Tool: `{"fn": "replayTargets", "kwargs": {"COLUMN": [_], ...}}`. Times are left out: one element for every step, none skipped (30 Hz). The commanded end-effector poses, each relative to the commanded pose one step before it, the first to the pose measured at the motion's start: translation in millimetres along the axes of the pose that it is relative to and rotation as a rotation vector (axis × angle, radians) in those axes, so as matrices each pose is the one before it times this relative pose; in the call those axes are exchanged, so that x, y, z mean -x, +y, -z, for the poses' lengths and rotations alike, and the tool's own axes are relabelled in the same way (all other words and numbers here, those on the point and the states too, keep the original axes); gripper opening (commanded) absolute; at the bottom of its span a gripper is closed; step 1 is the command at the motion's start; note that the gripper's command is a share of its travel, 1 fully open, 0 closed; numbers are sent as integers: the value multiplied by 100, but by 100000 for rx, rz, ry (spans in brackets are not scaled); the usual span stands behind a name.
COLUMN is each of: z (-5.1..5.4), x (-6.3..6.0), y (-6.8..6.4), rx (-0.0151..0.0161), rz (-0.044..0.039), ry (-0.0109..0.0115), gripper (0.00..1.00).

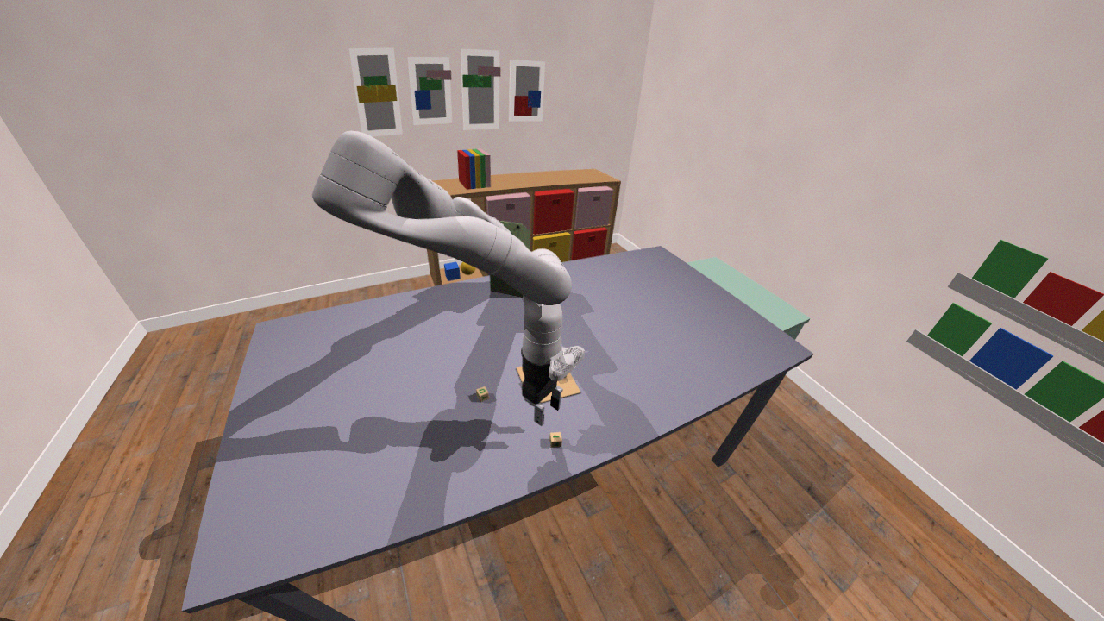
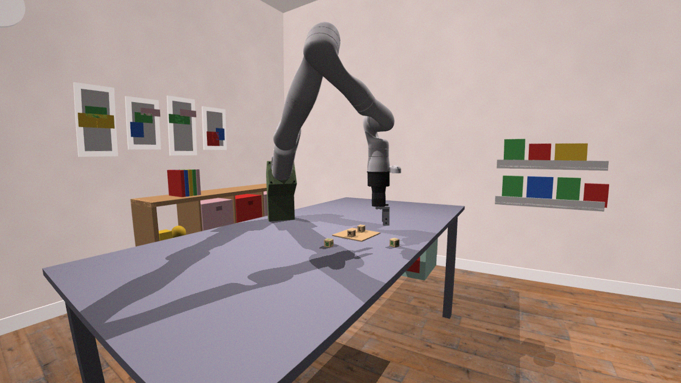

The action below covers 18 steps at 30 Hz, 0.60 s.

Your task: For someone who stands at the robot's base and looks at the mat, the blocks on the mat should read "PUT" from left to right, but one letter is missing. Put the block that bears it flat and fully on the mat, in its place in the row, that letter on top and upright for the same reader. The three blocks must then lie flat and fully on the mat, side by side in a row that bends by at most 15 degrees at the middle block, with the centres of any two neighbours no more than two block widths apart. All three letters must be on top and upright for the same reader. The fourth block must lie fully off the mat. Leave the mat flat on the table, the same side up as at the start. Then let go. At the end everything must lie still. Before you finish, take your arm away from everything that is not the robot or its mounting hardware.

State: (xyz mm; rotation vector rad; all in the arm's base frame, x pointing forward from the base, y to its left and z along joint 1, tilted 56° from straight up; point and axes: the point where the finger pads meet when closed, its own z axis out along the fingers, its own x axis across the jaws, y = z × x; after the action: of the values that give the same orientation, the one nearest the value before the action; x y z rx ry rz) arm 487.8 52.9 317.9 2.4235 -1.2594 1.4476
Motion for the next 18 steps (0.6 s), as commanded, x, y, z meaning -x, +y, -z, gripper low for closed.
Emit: {"fn": "replayTargets", "kwargs": {"z": [55,0,0,0,0,0,0,0,-1,-5,-13,-25,0,0,-39,-55,-71,-88], "x": [3,0,0,0,0,0,0,0,-1,-8,-22,-40,0,0,-63,-90,-119,-150], "y": [-52,0,0,0,0,0,0,0,1,8,20,38,0,0,60,86,117,150], "rx": [-154,0,0,0,0,0,0,0,-1,-6,-16,-30,0,0,-48,-69,-92,-118], "rz": [-15,0,0,0,0,0,0,0,4,28,74,138,0,0,218,313,420,537], "ry": [-15,0,0,0,0,0,0,0,-1,-4,-11,-21,0,0,-33,-45,-58,-70], "gripper": [100,100,100,100,100,100,100,100,100,100,100,100,100,100,100,100,100,100]}}
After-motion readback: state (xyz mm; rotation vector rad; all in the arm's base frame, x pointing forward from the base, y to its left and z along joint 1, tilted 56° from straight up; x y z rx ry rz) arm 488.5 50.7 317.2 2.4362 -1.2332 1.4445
